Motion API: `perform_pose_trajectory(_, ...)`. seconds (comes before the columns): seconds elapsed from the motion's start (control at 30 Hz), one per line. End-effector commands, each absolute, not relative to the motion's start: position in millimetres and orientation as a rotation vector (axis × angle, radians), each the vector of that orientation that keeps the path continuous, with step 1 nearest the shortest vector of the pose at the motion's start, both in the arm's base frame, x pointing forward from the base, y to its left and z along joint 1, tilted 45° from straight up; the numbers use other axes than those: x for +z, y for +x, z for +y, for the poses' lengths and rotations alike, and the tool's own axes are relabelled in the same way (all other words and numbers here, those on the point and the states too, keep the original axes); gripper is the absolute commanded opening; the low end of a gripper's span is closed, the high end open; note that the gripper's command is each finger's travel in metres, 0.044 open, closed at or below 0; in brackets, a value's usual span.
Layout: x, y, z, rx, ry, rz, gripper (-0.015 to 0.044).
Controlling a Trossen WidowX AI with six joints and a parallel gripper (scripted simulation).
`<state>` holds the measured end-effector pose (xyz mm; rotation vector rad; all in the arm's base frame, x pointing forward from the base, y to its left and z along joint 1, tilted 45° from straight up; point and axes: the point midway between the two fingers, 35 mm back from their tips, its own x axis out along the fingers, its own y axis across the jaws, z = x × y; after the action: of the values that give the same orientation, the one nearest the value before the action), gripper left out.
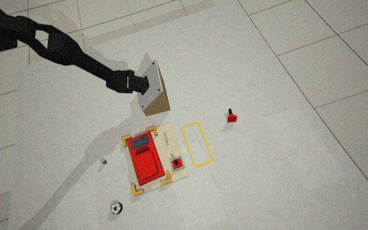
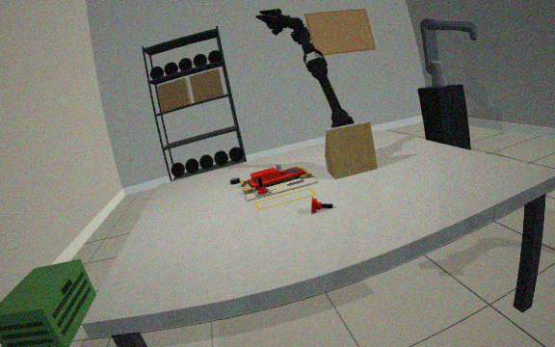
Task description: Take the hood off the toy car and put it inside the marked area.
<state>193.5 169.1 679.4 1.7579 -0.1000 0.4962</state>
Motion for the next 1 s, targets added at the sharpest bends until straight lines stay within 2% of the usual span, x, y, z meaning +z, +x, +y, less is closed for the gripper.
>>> perform_pose_trajectory(0.0, 680, 193, 168, 0.498, 1.759, -0.102, 0.044)
perform_pose_trajectory(0.3, 703, 169, 138, 0.646, 1.902, -0.145, 0.044)
perform_pose_trajectory(0.97, 744, 105, 76, 1.079, 2.308, 0.006, 0.044)
